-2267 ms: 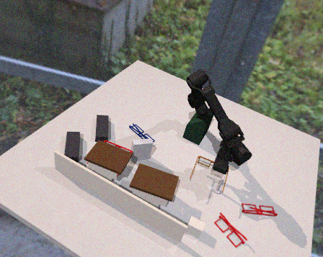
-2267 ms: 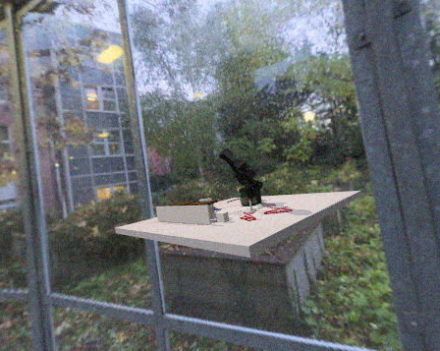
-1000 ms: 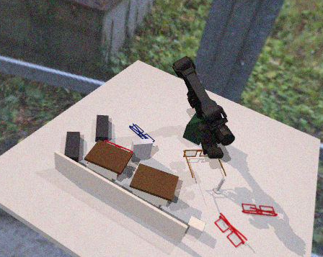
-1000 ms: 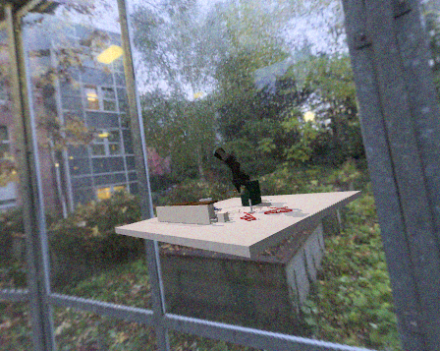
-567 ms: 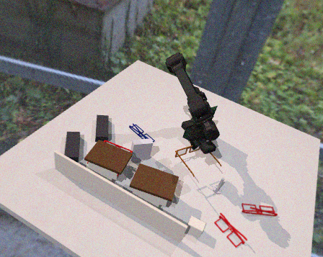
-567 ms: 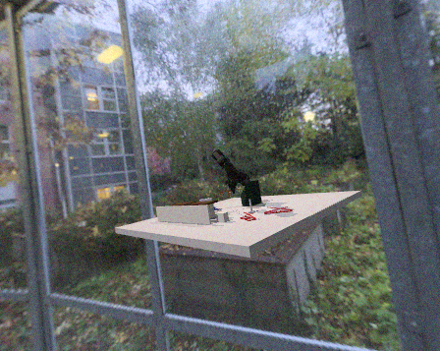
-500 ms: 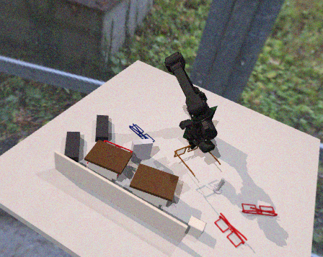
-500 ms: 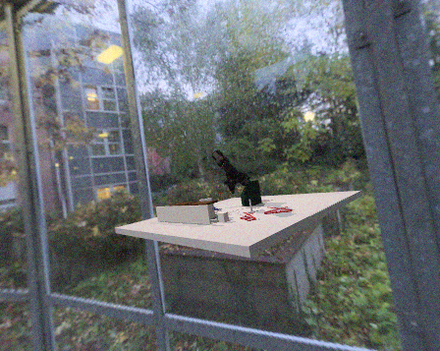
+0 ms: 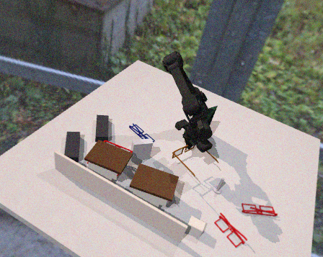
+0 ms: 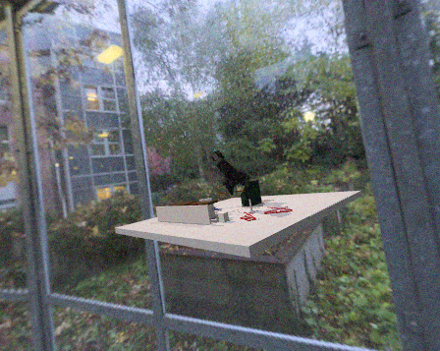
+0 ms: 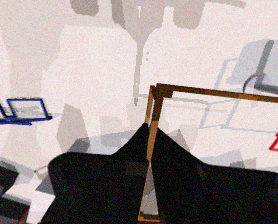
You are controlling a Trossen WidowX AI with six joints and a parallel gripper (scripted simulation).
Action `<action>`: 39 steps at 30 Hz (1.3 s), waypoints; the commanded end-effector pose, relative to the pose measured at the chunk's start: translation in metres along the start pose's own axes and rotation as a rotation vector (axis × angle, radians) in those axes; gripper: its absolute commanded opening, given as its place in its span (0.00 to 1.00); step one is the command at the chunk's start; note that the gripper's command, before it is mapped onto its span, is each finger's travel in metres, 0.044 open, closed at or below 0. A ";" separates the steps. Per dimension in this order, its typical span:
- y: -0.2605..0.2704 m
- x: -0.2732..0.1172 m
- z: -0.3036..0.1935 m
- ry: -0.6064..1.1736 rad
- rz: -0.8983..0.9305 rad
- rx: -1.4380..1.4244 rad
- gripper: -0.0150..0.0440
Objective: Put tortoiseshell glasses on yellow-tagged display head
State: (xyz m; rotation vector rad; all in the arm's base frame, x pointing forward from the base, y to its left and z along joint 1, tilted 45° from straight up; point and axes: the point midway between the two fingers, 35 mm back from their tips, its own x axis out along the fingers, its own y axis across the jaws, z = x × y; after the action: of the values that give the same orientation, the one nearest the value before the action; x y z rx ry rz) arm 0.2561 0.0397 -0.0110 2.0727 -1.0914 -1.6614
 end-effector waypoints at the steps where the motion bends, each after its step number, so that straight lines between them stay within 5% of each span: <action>1: 0.001 0.004 0.000 0.001 0.006 -0.007 0.25; 39: -0.002 0.041 -0.002 0.001 0.002 -0.008 0.25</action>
State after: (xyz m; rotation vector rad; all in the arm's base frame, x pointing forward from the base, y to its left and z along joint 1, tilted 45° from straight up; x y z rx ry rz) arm 0.2619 0.0149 -0.0389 2.0763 -1.0865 -1.6632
